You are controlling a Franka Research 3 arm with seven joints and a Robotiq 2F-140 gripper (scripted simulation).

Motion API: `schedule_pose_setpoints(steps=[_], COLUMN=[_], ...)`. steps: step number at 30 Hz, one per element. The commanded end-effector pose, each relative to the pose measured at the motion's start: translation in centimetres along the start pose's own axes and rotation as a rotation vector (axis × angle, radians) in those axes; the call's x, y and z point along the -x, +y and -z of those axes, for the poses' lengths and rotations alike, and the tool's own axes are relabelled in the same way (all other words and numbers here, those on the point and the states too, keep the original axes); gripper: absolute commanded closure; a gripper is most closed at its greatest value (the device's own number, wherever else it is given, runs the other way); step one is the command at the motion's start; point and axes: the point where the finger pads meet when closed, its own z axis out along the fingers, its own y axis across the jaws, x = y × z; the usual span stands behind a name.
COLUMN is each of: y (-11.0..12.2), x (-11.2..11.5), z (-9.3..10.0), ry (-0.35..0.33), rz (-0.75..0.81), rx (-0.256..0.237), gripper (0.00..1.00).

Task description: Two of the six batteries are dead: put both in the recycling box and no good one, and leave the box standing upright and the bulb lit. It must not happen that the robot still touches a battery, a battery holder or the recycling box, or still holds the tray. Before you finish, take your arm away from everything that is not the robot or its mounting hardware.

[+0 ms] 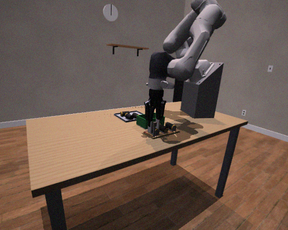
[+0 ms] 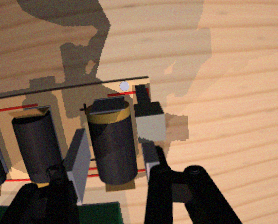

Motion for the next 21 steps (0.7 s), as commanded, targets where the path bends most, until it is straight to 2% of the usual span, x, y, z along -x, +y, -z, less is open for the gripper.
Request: schedule_pose_setpoints(steps=[1, 14, 21], y=[0.1, 0.1, 0.1], x=[0.1, 0.1, 0.1], z=[0.0, 0.2, 2.5], ry=[-0.002, -0.002, -0.002], rz=[0.006, 0.006, 0.006], rx=[0.003, 0.003, 0.003], gripper=[0.71, 0.71, 0.71])
